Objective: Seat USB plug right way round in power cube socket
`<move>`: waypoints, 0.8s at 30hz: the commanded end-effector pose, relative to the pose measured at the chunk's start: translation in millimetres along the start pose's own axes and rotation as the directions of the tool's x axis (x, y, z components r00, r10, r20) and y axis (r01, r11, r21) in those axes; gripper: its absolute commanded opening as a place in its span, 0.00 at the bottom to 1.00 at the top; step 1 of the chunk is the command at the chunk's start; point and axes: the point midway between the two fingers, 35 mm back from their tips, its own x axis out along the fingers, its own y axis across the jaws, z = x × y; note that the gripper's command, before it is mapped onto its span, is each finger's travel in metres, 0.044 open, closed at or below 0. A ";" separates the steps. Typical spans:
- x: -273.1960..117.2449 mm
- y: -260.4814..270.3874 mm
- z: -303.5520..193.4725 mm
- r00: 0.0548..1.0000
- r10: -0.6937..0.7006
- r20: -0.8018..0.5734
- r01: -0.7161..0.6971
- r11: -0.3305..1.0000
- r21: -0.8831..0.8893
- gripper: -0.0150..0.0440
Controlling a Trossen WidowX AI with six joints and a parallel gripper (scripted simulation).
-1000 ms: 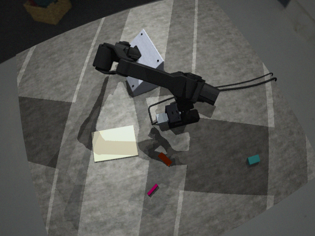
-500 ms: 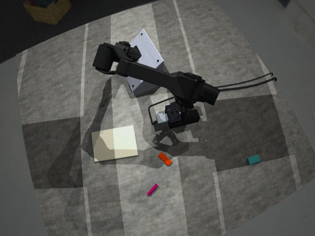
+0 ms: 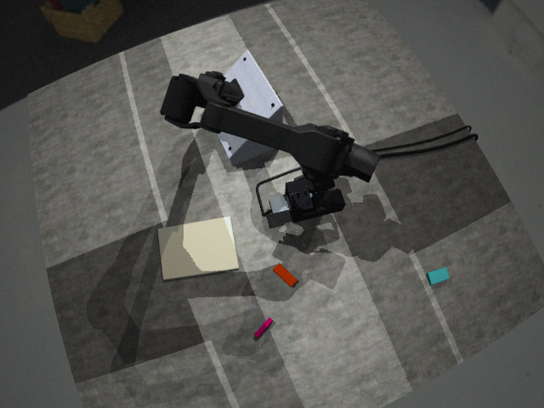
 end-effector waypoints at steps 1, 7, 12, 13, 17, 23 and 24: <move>0.0 0.0 0.0 1.000 0.000 0.000 0.000 1.000 0.000 0.34; 0.0 0.0 0.0 1.000 0.000 0.000 0.000 1.000 0.000 0.42; 0.0 0.0 0.0 1.000 0.000 0.000 0.000 1.000 0.000 0.42; 0.0 0.0 0.0 1.000 0.000 0.000 0.000 1.000 0.000 0.42; 0.0 0.0 0.0 1.000 0.000 0.000 0.000 1.000 0.000 0.42; -1.9 -0.2 -0.1 1.000 0.000 0.000 0.000 1.000 0.001 0.42; -2.9 -0.2 -0.1 1.000 0.000 0.000 0.000 1.000 0.001 0.42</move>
